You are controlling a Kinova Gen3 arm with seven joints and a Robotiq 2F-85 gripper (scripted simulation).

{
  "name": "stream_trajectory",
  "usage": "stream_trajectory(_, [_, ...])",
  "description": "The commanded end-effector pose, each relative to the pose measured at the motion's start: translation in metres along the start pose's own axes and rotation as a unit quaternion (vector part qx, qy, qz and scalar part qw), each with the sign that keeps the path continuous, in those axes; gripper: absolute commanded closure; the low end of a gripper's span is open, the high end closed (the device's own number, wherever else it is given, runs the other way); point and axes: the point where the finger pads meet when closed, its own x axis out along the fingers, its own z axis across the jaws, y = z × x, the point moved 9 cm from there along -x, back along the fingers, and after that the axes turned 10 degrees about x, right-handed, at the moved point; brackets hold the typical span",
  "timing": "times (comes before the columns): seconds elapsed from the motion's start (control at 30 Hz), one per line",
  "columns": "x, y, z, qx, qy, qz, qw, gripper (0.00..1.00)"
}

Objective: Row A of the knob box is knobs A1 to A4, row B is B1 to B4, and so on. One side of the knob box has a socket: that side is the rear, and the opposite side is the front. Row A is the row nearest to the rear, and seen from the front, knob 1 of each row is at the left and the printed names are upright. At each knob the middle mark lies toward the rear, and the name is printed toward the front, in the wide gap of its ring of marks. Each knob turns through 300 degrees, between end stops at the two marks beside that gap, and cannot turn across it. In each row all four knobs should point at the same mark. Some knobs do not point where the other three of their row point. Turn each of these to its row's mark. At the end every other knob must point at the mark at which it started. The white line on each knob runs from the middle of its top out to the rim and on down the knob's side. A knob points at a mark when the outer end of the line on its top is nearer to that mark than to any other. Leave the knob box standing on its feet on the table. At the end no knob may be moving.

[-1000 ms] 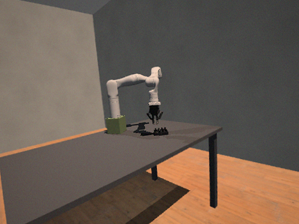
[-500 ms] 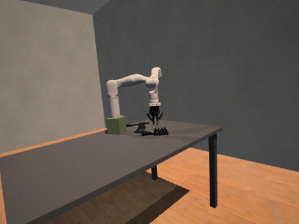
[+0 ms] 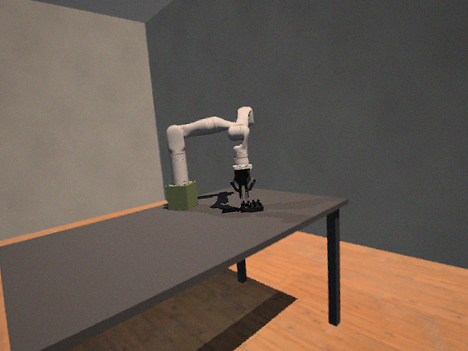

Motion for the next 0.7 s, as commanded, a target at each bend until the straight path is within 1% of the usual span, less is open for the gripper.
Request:
stream_trajectory(0.0, [0.004,0.001,0.001,0.0,-0.002,0.0,1.0,0.81])
stream_trajectory(0.67, [0.02,0.001,0.001,0.0,-0.002,0.0,1.0,0.81])
